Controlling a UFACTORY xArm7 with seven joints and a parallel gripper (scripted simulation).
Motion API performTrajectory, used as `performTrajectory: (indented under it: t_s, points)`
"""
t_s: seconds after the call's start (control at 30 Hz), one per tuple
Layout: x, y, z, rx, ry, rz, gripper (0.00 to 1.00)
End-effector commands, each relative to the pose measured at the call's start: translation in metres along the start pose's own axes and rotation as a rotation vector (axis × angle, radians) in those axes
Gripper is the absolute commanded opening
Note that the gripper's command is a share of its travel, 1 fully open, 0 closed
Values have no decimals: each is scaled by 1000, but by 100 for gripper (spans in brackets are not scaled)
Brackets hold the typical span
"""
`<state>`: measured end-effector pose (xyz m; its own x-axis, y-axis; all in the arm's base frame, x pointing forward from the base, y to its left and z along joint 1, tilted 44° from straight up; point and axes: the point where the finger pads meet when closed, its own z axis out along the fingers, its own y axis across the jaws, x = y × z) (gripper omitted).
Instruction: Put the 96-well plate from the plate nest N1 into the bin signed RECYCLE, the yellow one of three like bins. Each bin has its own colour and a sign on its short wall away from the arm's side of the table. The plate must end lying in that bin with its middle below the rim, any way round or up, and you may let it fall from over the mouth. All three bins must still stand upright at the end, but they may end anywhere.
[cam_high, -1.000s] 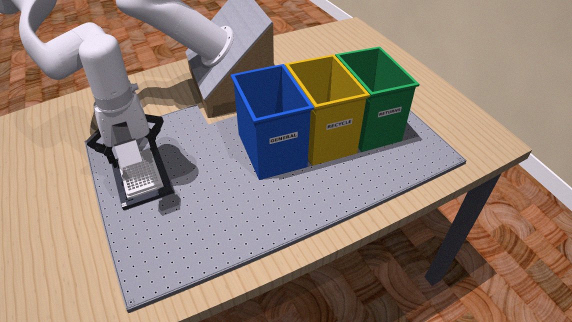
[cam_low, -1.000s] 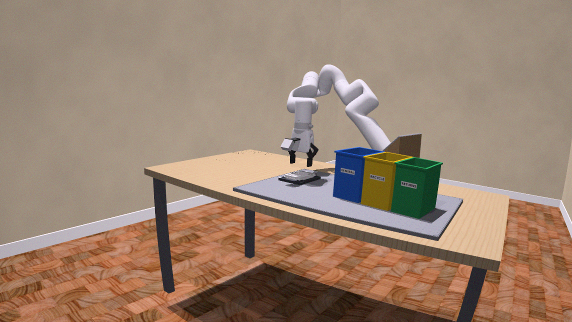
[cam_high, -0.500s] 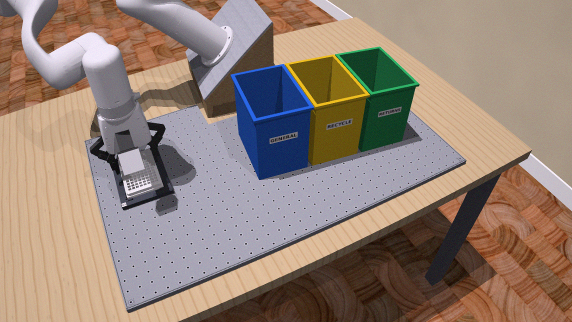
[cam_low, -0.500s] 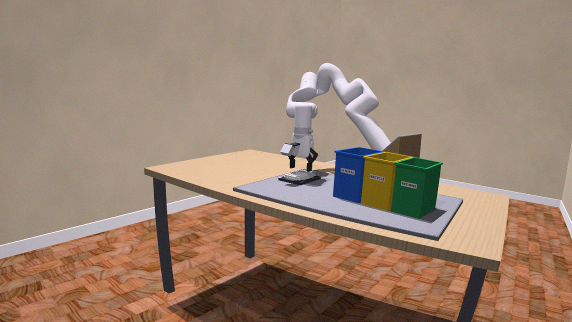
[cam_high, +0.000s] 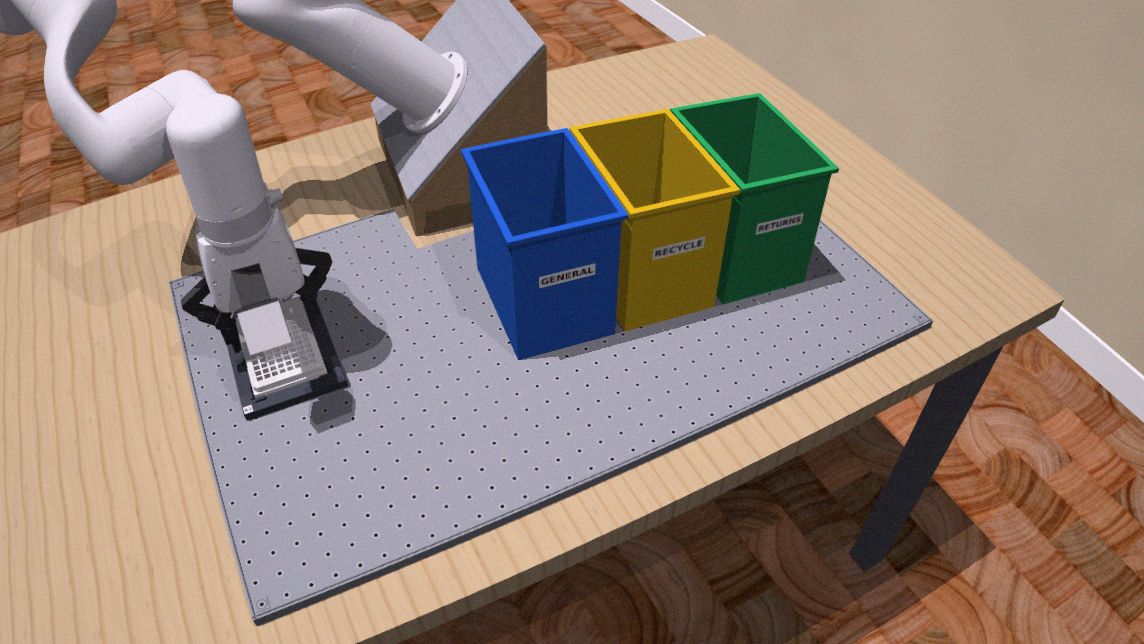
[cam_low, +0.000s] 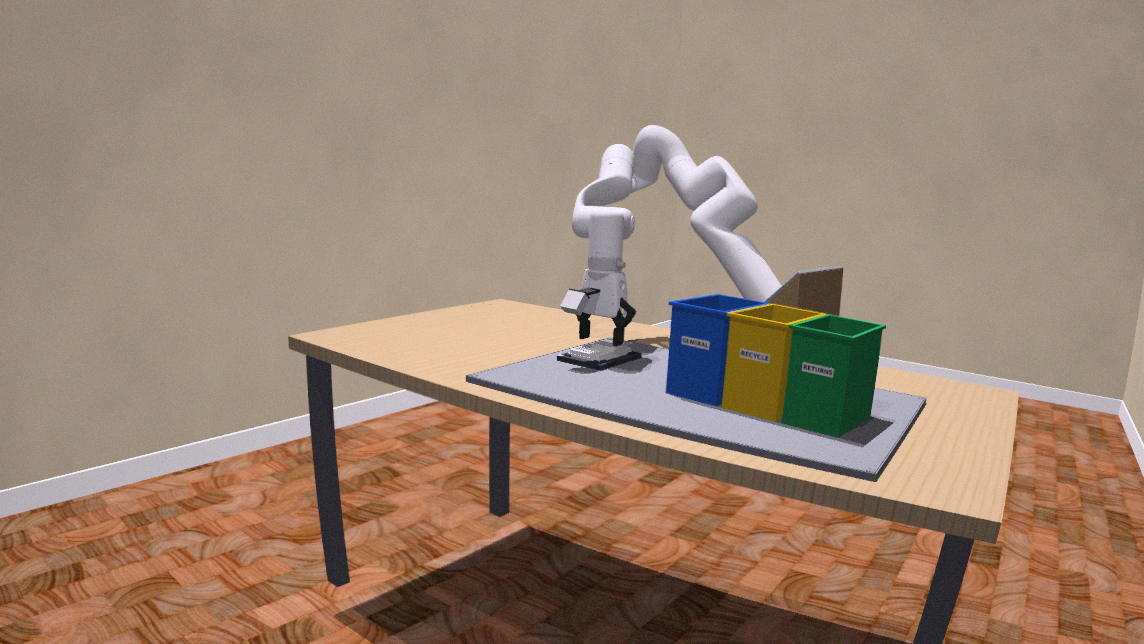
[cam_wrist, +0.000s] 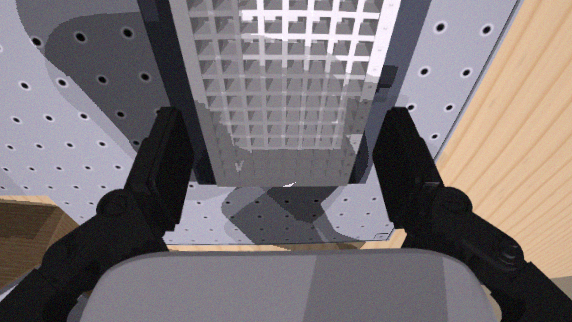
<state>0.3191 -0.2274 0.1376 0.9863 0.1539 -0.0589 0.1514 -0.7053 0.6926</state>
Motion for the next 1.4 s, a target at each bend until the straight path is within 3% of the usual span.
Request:
performTrajectory:
  t_s: [0.0, 1.37]
  points:
    - [1, 0, 1, -1, 2, -1, 100]
    - [1, 0, 19, -1, 2, -1, 100]
